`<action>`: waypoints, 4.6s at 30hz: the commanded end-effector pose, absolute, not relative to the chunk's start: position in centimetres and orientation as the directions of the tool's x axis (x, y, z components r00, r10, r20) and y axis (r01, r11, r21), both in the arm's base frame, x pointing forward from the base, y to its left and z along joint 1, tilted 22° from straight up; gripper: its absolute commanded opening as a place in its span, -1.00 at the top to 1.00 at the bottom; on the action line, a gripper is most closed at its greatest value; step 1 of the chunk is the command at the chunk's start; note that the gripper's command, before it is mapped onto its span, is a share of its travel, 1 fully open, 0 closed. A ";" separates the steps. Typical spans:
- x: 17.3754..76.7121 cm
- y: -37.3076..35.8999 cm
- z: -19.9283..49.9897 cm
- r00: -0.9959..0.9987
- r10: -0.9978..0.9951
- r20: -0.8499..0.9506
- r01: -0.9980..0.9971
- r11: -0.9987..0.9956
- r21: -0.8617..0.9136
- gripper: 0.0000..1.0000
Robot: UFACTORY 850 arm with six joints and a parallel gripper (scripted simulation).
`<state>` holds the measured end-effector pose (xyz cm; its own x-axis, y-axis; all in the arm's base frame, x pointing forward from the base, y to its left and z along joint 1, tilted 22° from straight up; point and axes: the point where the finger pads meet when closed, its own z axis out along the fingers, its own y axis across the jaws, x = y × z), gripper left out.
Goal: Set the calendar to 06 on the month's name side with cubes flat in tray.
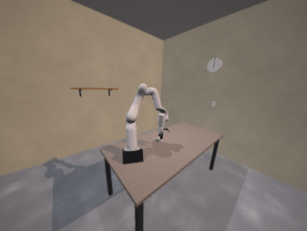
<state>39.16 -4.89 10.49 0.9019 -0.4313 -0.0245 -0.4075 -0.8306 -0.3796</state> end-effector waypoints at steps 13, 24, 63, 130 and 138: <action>39.2 -4.9 10.6 0.904 -0.428 -0.022 -0.403 -0.833 -0.380 -1.00; 39.3 -4.8 10.6 0.935 -0.355 0.010 -0.325 -0.866 -0.380 -1.00; 41.0 -3.1 11.3 0.587 0.723 0.364 0.797 -0.595 -0.102 -1.00; 43.7 0.5 12.7 -0.989 0.002 -0.151 -0.051 0.937 0.345 -1.00; 44.0 1.0 12.9 -0.931 -0.270 -0.245 -0.336 0.897 0.286 -1.00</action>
<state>43.82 0.82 12.73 -0.9713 -0.1550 -0.1806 -0.2057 0.9284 0.3093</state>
